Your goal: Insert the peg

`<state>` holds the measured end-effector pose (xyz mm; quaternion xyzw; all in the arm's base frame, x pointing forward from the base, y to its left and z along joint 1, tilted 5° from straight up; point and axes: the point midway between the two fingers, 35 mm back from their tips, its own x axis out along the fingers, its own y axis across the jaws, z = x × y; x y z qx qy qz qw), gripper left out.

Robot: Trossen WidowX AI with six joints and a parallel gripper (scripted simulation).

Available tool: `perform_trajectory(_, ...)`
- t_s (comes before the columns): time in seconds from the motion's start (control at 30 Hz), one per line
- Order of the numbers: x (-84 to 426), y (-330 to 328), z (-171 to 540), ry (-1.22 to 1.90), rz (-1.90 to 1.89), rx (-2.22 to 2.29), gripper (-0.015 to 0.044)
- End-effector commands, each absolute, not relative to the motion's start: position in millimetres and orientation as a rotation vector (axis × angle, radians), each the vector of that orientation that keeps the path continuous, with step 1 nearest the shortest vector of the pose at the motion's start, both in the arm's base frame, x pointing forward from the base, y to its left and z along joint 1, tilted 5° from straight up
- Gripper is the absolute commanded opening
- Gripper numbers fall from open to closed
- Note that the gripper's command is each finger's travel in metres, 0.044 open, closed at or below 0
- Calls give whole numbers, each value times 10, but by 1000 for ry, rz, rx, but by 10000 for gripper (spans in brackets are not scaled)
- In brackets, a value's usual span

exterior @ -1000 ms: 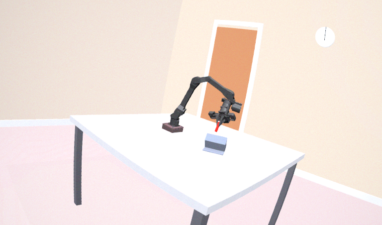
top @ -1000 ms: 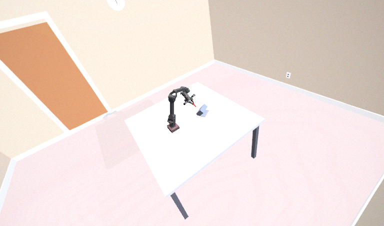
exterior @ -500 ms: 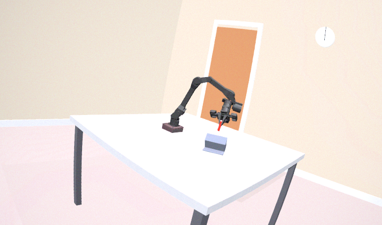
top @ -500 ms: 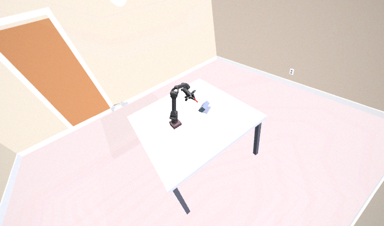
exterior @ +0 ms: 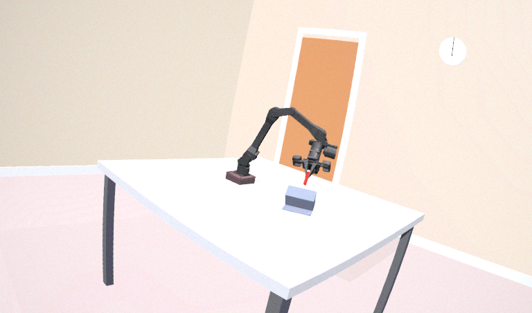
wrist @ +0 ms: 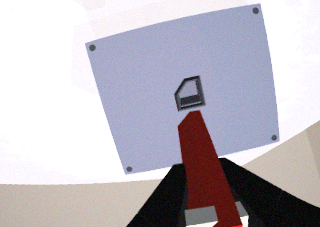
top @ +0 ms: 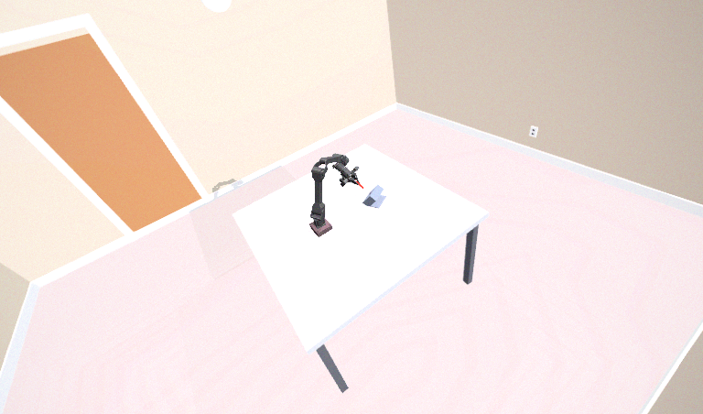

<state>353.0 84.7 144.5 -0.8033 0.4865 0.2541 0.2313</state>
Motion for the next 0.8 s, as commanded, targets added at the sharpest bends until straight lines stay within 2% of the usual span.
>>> perform_trajectory(0.0, 3567, 804, 1403, 1334, 704, -2238, 0)
perform_trajectory(0.77, 3677, 661, 1245, 1319, 727, -2313, 0)
